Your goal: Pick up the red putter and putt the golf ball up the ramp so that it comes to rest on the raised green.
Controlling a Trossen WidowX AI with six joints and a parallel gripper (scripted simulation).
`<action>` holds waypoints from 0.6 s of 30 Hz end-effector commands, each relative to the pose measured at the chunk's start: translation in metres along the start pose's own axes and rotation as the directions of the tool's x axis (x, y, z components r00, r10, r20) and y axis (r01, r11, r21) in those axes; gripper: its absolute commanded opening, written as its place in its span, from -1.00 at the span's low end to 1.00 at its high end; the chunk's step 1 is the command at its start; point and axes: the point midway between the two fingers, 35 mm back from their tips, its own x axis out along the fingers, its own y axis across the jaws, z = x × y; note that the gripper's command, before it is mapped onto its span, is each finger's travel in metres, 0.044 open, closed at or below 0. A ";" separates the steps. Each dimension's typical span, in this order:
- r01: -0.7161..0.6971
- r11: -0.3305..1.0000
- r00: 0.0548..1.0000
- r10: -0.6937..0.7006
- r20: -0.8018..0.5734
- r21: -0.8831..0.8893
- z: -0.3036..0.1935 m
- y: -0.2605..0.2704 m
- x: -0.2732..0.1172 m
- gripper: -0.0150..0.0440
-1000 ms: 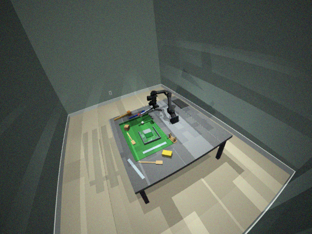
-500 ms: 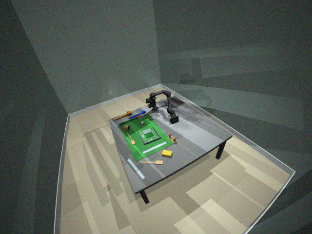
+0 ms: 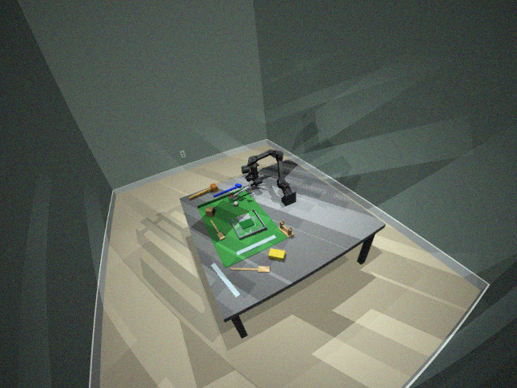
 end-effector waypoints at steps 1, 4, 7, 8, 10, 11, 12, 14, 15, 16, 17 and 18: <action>-0.004 1.000 1.000 0.004 0.004 0.000 -0.001 0.001 0.006 -0.49; -0.003 1.000 1.000 0.003 0.004 0.001 -0.001 0.001 0.011 -0.49; -0.002 1.000 1.000 0.002 0.004 0.001 -0.001 0.000 0.015 -0.49; -0.002 1.000 1.000 0.002 0.004 0.001 -0.001 0.000 0.016 -0.49; 0.002 1.000 1.000 -0.002 -0.002 -0.001 0.000 0.000 0.013 -0.49; 0.002 1.000 1.000 -0.002 -0.002 -0.001 0.000 0.000 0.013 -0.49; 0.002 1.000 1.000 -0.002 -0.002 -0.001 0.000 0.000 0.013 -0.49; 0.002 1.000 1.000 -0.002 -0.002 -0.001 0.000 0.000 0.013 -0.49; 0.002 1.000 1.000 -0.002 -0.002 -0.001 0.000 0.000 0.013 -0.49; 0.002 1.000 1.000 -0.002 -0.002 -0.001 0.000 0.000 0.013 -0.49; 0.002 1.000 1.000 -0.002 -0.002 -0.001 0.000 0.000 0.013 -0.49; 0.002 1.000 1.000 -0.002 -0.002 0.000 0.000 -0.001 0.013 -0.49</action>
